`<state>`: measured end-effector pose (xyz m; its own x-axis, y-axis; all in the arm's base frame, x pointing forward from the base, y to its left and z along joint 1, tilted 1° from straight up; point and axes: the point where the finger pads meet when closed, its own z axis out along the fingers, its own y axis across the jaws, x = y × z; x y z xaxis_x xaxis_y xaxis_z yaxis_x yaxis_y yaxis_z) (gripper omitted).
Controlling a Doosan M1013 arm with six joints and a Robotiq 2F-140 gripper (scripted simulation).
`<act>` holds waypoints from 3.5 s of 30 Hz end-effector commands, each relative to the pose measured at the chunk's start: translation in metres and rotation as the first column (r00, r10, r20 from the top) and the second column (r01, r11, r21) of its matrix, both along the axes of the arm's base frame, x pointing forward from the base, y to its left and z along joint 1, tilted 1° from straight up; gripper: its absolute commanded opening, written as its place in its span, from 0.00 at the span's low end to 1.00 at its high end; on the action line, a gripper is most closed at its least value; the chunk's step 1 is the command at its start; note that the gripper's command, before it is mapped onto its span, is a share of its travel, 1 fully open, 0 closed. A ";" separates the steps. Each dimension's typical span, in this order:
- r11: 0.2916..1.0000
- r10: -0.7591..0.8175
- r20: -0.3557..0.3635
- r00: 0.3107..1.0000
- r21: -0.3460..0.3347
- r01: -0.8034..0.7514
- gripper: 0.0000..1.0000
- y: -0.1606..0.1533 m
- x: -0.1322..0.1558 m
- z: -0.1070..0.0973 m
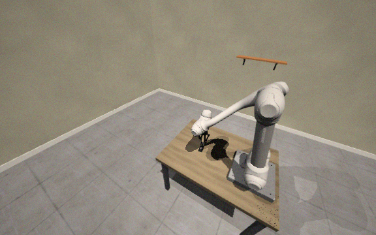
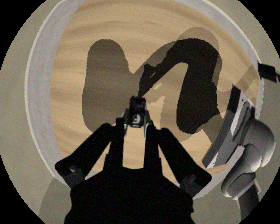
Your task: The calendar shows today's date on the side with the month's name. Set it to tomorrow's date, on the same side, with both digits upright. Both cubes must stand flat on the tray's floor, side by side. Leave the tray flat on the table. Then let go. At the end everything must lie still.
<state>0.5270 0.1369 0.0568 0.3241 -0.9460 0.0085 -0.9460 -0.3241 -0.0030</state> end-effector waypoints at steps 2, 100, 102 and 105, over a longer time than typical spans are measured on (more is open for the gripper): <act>1.000 0.000 0.000 1.000 0.000 0.000 0.16 0.000 0.000 -0.012; 1.000 0.000 0.000 1.000 0.000 0.000 0.16 0.000 0.000 -0.043; 1.000 0.000 0.000 1.000 0.000 0.000 0.16 0.000 0.000 -0.043; 1.000 0.000 0.000 1.000 0.000 0.000 0.16 0.000 0.000 -0.043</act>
<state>0.5273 0.1366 0.0141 0.3241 -0.9460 0.0085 -0.9460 -0.3241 -0.0031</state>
